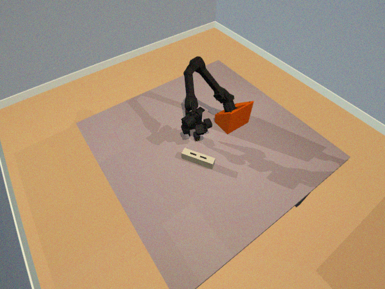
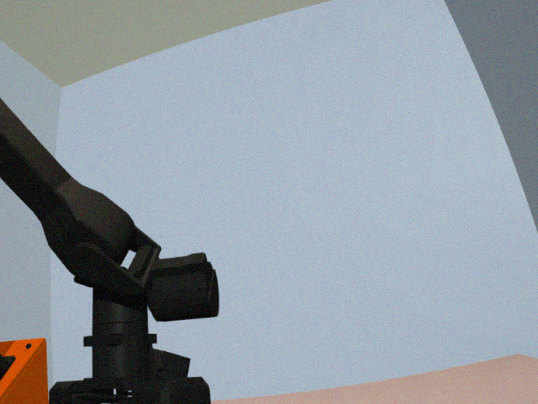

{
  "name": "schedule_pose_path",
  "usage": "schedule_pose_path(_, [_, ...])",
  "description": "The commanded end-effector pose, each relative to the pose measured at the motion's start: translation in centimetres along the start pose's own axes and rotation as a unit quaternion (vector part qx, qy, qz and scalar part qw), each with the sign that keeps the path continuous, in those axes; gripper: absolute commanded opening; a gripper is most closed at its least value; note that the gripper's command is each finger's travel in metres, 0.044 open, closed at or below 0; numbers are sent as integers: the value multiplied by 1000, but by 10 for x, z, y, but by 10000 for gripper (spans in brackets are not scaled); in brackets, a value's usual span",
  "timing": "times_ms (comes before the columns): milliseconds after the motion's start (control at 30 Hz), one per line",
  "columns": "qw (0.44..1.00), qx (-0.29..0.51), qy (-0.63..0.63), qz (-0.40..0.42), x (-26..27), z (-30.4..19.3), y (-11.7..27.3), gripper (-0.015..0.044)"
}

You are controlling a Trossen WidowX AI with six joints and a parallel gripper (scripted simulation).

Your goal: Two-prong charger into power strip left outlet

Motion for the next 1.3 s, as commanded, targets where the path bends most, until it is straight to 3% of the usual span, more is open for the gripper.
schedule_pose_path(0, [1000, 3, 3, 0, 1, 0, -8, 440])
schedule_pose_path(633, [1000, 5, 3, 0, 2, 1, -34, 440])
schedule_pose_path(1033, [1000, 2, 0, 0, 1, 1, -31, 125])
schedule_pose_path(1267, [1000, 2, 0, 0, 1, 1, -30, 59])
Point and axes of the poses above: the point midway between the two fingers, 35 mm back from their tips, its own y axis back along the fingers, its own x axis across the jaws, z = x × y, the point moved 1 cm from there along y, back along the fingers, and after that the axes turned 4 degrees about y, right-handed, at the moved point
